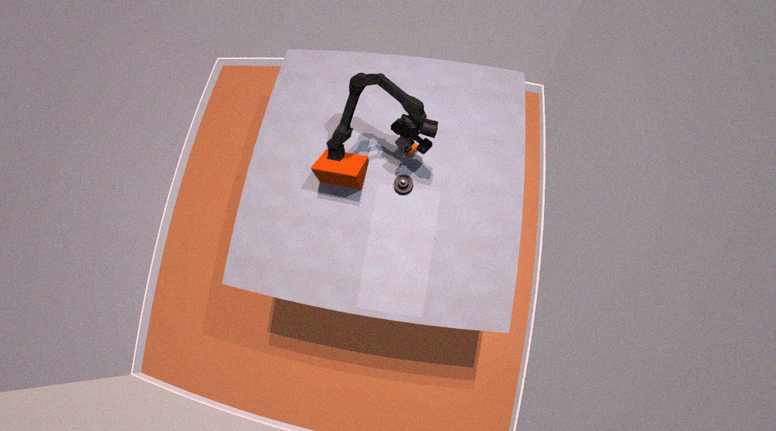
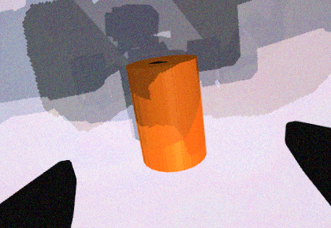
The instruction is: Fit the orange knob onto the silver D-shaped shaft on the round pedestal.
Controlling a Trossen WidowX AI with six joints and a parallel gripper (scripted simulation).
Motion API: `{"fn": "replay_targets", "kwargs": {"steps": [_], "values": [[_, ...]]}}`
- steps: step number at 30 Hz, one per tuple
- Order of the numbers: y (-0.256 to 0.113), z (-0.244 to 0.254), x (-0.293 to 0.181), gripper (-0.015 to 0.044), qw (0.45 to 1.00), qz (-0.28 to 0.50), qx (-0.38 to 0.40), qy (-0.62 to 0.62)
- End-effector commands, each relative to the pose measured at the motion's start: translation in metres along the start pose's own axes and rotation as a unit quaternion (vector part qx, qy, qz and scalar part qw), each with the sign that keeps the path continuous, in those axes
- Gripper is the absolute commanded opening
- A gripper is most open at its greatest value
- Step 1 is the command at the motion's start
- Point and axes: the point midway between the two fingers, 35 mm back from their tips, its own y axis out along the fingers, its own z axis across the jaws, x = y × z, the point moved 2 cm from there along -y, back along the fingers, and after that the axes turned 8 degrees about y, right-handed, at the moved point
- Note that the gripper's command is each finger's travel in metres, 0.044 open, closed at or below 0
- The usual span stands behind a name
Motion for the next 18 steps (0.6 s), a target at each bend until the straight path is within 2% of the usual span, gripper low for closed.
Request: {"fn": "replay_targets", "kwargs": {"steps": [1,3,5,14,18], "values": [[-0.001,-0.002,-0.011,0.044,0.997,-0.079,0.01,-0.004],[-0.004,-0.004,-0.017,0.044,0.991,-0.129,0.019,-0.002],[-0.005,-0.005,-0.019,0.044,0.989,-0.147,0.022,-0.002],[-0.004,-0.005,-0.019,0.044,0.989,-0.147,0.022,-0.002],[0.017,-0.005,-0.019,0.044,0.989,-0.147,0.022,-0.002]]}}
